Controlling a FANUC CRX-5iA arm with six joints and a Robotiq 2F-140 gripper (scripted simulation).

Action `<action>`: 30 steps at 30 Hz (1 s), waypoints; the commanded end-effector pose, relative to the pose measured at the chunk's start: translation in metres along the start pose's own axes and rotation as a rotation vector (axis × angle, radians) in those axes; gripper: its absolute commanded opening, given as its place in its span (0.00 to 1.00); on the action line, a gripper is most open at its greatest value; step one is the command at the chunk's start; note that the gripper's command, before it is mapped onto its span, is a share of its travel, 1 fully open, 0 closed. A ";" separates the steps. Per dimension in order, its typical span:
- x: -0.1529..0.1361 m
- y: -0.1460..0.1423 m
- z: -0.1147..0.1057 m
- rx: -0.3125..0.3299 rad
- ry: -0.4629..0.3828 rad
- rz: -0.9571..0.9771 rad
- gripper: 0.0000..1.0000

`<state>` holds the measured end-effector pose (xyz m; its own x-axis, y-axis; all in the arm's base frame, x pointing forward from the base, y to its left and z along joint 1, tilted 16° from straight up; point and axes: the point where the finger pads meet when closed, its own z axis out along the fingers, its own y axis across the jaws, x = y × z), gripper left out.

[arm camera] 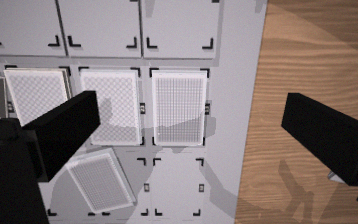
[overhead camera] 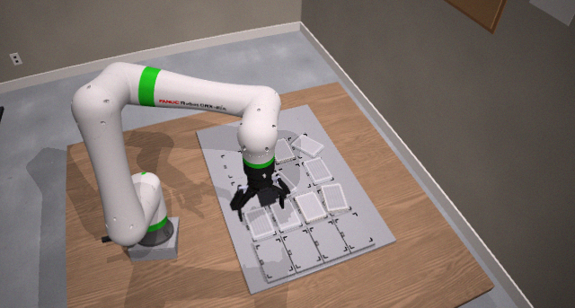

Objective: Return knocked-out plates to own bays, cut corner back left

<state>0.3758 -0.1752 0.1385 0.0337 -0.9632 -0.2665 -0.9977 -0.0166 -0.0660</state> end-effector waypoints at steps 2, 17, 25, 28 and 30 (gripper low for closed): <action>0.000 -0.004 -0.001 0.001 0.001 0.000 1.00; 0.000 -0.056 -0.001 0.001 0.001 0.000 1.00; 0.000 -0.084 -0.001 0.002 0.001 0.000 1.00; 0.000 -0.092 -0.001 0.002 0.001 0.000 1.00; 0.000 -0.100 -0.001 0.002 0.001 0.000 1.00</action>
<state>0.4661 -0.1737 0.1445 0.0337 -0.9633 -0.2664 -0.9976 -0.0165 -0.0666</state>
